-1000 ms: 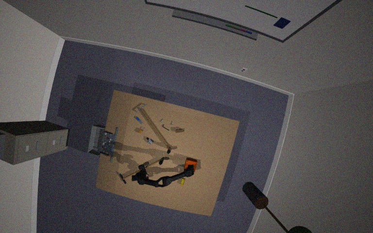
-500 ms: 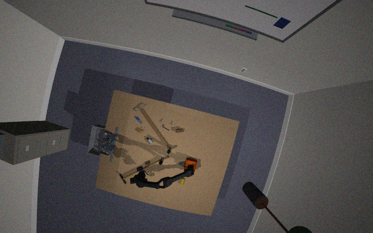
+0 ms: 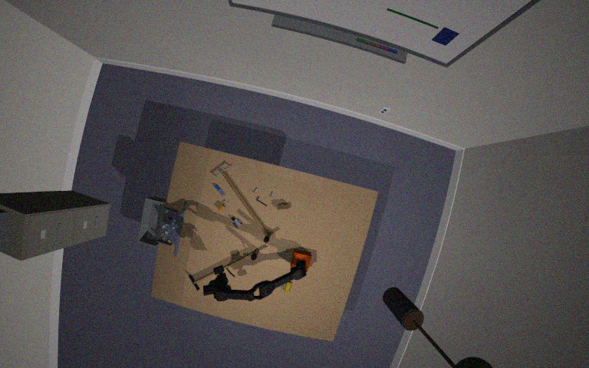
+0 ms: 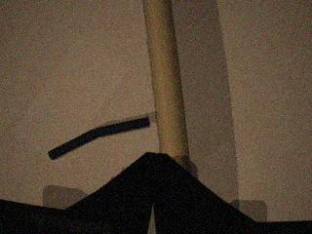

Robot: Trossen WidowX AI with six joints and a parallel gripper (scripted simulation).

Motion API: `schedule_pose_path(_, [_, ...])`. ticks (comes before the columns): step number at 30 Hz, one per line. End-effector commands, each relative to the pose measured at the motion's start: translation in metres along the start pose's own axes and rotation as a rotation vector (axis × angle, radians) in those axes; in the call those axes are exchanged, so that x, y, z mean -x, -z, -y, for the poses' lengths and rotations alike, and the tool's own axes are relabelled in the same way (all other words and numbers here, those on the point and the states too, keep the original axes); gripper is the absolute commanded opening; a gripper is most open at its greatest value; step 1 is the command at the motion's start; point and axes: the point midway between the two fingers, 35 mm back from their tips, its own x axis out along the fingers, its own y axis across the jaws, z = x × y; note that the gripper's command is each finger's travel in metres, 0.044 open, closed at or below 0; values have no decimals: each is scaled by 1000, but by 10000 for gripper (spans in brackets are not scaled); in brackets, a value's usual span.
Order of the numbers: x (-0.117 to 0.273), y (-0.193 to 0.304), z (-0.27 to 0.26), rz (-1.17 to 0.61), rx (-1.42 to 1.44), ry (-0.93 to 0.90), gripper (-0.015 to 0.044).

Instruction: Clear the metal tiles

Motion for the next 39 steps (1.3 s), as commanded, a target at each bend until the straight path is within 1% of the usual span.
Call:
schedule_pose_path(1, [11,-1,-5,0,-8,2,0])
schedule_pose_path(10, [56,4,-36,-18,-77,13,0])
schedule_pose_path(14, [59,5,-38,-19,-82,14,0])
schedule_pose_path(19, [53,5,-38,-22,-83,14,0])
schedule_pose_path(39, [1,13,-38,-45,-96,14,0])
